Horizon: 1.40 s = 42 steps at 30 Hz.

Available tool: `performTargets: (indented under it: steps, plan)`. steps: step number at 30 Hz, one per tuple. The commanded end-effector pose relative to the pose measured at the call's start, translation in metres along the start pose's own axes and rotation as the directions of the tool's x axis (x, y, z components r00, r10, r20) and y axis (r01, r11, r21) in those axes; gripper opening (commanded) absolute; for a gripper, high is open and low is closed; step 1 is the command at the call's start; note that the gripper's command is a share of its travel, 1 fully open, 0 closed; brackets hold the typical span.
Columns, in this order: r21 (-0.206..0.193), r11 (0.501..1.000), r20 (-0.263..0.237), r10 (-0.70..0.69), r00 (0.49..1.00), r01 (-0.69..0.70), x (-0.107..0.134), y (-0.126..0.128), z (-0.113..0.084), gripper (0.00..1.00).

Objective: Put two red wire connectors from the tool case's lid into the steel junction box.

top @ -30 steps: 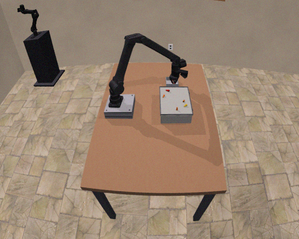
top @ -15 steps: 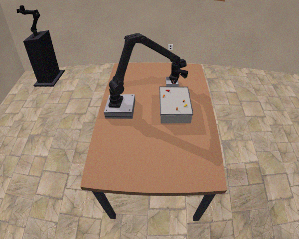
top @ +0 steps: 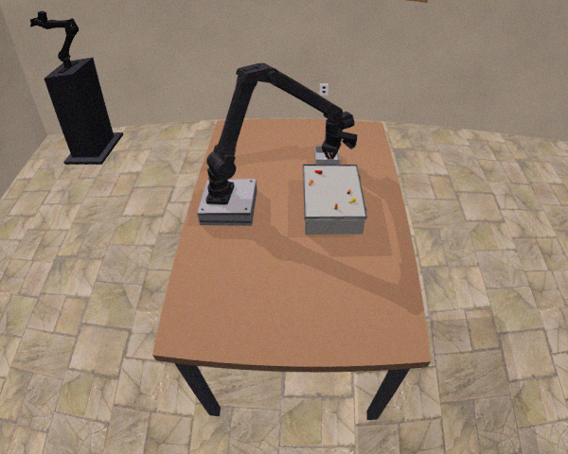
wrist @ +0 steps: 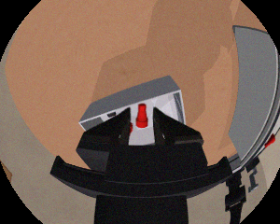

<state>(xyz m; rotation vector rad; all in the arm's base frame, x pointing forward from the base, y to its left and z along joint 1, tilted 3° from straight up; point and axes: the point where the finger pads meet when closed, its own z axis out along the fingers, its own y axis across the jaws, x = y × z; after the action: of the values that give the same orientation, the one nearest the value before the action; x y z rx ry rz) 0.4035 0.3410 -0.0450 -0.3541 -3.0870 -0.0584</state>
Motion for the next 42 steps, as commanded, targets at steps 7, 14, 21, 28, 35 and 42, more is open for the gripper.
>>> performTargets:
  steps: [7, 14, 21, 28, 35, 42]
  plan:
    - [-0.04, 0.999, 0.033, 0.005, 0.999, -0.004, -0.008, 0.017, -0.022, 0.29]
    - [-0.04, 0.999, 0.033, 0.005, 0.999, -0.004, -0.008, 0.017, -0.023, 0.29]
    - [-0.046, 0.999, 0.038, 0.005, 0.999, -0.003, -0.01, 0.02, -0.033, 0.29]
    - [-0.05, 0.999, 0.041, 0.005, 0.999, -0.003, -0.012, 0.021, -0.045, 0.29]
    - [-0.053, 0.999, 0.044, 0.005, 0.999, -0.003, -0.014, 0.02, -0.063, 0.29]
    - [-0.051, 0.999, 0.042, 0.005, 0.999, -0.003, -0.016, 0.018, -0.072, 0.29]
